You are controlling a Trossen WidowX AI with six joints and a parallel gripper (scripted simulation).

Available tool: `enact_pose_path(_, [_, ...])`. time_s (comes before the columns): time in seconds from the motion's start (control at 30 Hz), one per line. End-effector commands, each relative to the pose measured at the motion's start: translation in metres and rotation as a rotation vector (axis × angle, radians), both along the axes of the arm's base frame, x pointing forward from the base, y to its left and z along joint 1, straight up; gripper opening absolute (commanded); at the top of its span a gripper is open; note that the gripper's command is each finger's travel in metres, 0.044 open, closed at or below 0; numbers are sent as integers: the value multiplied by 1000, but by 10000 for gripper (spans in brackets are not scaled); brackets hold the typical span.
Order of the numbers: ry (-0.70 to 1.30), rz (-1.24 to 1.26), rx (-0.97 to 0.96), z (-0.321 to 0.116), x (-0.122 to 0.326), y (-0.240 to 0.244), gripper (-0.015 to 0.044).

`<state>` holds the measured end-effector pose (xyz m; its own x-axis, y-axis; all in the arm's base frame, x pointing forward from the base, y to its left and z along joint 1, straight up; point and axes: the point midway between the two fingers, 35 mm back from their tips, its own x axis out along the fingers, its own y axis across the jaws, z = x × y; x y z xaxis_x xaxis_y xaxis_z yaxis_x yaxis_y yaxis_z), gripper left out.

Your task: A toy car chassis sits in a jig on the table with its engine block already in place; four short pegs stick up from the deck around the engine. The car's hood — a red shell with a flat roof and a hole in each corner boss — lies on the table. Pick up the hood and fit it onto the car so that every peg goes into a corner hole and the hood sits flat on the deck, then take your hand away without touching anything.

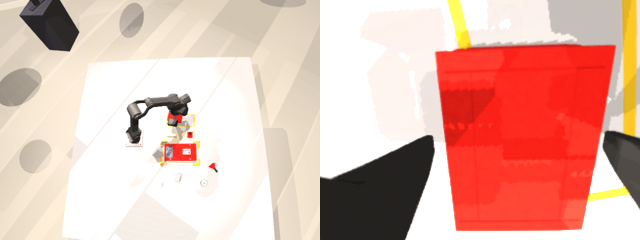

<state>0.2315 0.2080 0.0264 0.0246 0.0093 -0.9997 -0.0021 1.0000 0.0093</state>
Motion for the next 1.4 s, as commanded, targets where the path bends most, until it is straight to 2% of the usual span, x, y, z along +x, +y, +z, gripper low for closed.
enact_pose_path(0.0, [4,-1,2,-3,-1,0,440])
enact_pose_path(0.1, [4,-1,2,-4,-1,0,440])
enact_pose_path(0.23, [0,0,0,-2,0,0,335])
enact_pose_path(0.53, [0,0,0,-2,0,0,275])
enact_pose_path(0.87, [1,0,1,12,0,0,12])
enact_pose_path(0.9, [1,0,1,15,0,0,0])
enact_pose_path(1.37, [0,0,1,66,-1,-1,0])
